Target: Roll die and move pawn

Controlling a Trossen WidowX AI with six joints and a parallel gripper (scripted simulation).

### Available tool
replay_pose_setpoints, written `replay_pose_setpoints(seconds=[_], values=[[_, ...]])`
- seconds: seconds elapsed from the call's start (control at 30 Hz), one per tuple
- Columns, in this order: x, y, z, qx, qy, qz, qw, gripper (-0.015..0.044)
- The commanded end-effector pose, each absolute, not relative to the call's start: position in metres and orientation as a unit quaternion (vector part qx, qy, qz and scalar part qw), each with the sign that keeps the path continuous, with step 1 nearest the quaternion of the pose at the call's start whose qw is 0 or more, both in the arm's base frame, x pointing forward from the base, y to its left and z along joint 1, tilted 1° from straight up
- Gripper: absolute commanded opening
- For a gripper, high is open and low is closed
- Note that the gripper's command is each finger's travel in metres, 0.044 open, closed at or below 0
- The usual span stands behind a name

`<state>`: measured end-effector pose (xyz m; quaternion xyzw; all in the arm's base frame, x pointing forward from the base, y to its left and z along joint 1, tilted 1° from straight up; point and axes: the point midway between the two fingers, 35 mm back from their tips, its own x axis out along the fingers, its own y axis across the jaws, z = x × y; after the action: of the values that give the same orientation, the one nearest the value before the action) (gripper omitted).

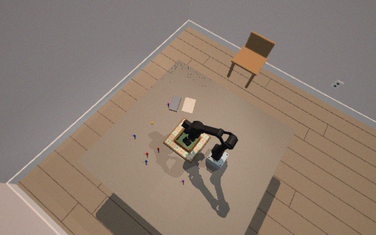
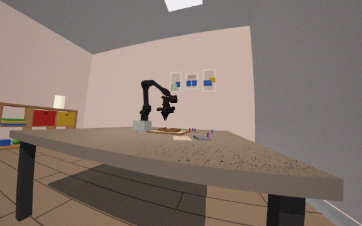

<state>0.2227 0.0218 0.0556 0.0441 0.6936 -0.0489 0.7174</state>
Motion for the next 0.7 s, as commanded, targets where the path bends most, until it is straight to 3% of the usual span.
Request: replay_pose_setpoints(seconds=[0.0,0.67], values=[[0.224,0.005,0.049,0.043,0.696,-0.047,0.715,0.0000],[0.219,-0.074,0.026,0.040,0.696,-0.050,0.715,0.0000]])
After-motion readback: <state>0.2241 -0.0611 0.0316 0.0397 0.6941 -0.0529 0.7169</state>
